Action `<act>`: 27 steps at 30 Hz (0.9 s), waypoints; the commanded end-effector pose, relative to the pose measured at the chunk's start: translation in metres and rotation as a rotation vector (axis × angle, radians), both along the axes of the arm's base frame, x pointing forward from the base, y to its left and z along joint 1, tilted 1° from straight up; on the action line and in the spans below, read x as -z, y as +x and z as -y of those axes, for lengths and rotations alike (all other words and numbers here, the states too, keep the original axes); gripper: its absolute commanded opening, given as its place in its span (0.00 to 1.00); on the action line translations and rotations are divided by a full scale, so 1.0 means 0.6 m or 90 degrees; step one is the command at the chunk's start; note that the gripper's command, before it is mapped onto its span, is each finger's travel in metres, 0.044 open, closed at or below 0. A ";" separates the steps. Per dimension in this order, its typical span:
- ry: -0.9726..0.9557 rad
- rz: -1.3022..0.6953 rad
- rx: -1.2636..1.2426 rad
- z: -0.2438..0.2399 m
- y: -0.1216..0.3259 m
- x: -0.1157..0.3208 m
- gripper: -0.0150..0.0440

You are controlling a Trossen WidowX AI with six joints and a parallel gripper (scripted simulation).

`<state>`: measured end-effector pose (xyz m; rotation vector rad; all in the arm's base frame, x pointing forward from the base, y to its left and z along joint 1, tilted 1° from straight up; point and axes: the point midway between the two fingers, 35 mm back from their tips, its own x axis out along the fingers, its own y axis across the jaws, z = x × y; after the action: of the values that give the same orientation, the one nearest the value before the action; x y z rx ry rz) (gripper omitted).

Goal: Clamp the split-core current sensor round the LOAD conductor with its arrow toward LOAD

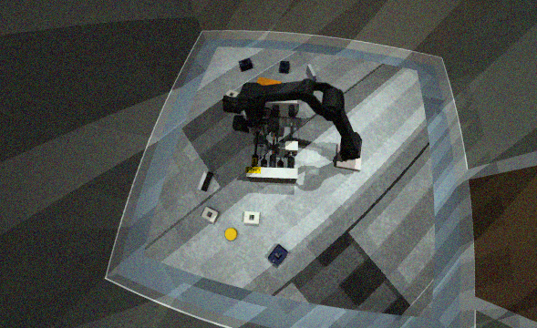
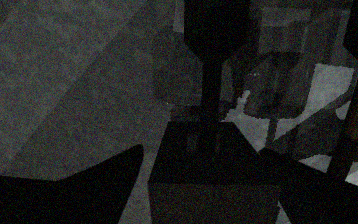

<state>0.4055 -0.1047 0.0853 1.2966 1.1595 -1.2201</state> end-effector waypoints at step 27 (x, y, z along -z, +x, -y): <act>-0.017 0.160 0.004 0.001 -0.053 -0.166 1.00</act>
<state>0.3729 -0.1053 0.1846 1.3888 0.9558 -1.0455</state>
